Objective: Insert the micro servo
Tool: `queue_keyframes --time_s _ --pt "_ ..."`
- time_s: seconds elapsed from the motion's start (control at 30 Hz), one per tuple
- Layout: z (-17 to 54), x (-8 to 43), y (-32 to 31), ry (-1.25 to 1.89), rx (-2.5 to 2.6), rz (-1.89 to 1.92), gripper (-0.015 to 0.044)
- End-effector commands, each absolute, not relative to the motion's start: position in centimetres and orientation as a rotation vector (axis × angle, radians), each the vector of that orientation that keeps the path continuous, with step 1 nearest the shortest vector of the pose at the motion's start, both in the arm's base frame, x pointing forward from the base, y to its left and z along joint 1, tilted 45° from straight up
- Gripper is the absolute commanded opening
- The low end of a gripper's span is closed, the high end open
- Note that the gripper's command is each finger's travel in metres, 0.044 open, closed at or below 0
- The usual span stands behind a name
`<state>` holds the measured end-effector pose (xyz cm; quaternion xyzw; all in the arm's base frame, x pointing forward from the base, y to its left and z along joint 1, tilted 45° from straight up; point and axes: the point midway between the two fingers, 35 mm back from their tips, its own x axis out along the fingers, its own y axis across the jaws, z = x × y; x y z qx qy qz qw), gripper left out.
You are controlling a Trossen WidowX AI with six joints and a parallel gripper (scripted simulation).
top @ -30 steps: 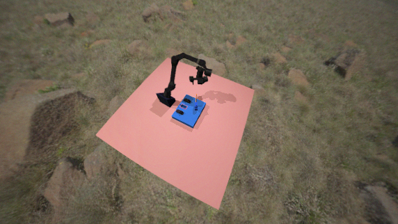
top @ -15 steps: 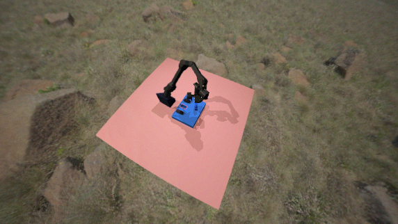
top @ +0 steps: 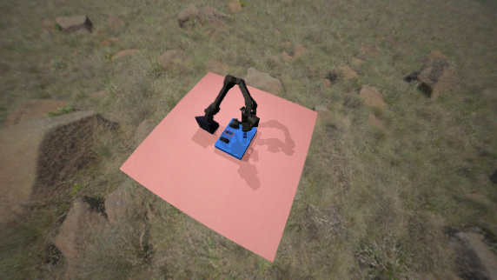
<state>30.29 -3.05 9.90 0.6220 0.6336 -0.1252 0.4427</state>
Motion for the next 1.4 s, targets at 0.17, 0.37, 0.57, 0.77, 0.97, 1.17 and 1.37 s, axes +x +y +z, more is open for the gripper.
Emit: queue_keyframes --time_s 0.17,0.37,0.57,0.77,0.97,1.17,1.37 --pt "9.0 30.4 -2.2 1.573 1.553 -0.308 0.044" --pt "8.4 30.6 -1.5 1.573 1.553 -0.308 0.044" --pt "8.3 30.6 -1.4 1.573 1.554 -0.308 0.0335" --pt "8.3 30.6 -1.4 1.573 1.554 -0.308 0.0177" --pt "8.3 30.6 -1.4 1.573 1.554 -0.308 0.0079" --pt "8.9 30.4 -2.1 1.573 1.553 -0.309 0.0" --pt "10.5 29.3 -3.2 1.574 1.553 -0.31 0.0"
